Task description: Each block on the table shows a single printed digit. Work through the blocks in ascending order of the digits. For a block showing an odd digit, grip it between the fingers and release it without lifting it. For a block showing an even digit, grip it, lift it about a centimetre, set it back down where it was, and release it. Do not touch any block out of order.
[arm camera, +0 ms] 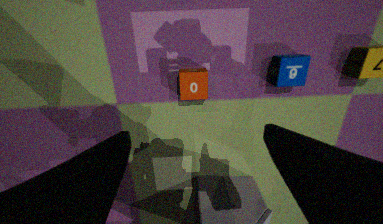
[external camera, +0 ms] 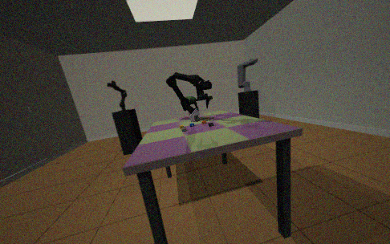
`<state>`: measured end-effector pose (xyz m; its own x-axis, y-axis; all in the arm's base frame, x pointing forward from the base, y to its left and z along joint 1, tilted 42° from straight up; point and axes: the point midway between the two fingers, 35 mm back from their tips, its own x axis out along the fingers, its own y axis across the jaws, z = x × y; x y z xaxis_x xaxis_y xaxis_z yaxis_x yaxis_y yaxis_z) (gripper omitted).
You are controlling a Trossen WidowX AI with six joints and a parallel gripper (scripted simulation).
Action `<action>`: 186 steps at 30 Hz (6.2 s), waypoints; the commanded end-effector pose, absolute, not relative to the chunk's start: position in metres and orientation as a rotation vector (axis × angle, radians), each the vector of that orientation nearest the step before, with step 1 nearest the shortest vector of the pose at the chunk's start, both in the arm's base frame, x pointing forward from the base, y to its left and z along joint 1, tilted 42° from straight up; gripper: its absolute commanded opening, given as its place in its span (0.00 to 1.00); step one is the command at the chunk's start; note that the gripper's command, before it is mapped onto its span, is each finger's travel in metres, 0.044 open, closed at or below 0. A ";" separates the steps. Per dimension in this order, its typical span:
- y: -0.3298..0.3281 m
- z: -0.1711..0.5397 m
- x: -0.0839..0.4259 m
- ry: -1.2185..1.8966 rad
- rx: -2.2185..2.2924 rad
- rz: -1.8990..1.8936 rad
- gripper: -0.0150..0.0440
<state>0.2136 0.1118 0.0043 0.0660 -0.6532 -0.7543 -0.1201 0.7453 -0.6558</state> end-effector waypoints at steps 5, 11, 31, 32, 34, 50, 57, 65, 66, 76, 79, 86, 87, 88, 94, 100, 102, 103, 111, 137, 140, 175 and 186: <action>0.059 -0.054 0.213 1.479 -0.670 -0.463 0.93; 0.059 -0.055 0.213 1.479 -0.670 -0.463 0.93; 0.039 -0.077 0.215 1.478 -0.670 -0.464 0.93; 0.037 -0.079 0.215 1.478 -0.670 -0.464 0.93; 0.035 -0.081 0.216 1.478 -0.671 -0.465 0.93; 0.035 -0.081 0.216 1.478 -0.671 -0.465 0.46; 0.035 -0.081 0.216 1.478 -0.671 -0.465 0.46; 0.036 -0.080 0.215 1.478 -0.671 -0.464 0.46; 0.037 -0.079 0.215 1.478 -0.671 -0.464 0.46; 0.045 -0.070 0.215 1.478 -0.670 -0.464 0.46; 0.045 -0.070 0.215 1.478 -0.670 -0.464 0.46; 0.045 -0.070 0.215 1.478 -0.670 -0.464 0.46; 0.045 -0.070 0.215 1.478 -0.670 -0.464 0.46; 0.045 -0.070 0.215 1.478 -0.670 -0.464 0.46; 0.039 -0.076 0.215 1.478 -0.670 -0.464 0.46; 0.035 -0.081 0.216 1.478 -0.671 -0.465 0.46; 0.035 -0.081 0.216 1.478 -0.671 -0.465 0.46; 0.035 -0.081 0.216 1.478 -0.671 -0.465 0.46; 0.035 -0.081 0.216 1.478 -0.671 -0.465 0.55; 0.099 -0.013 0.212 1.480 -0.667 -0.459 0.71; 0.113 0.006 0.209 1.480 -0.668 -0.461 0.58; -0.018 0.137 0.366 1.471 -0.672 -0.470 0.46; -0.073 0.077 0.371 1.469 -0.675 -0.473 0.81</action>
<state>0.3729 -0.0437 0.1021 0.0768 -0.6588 -0.7484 -0.1096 0.7404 -0.6631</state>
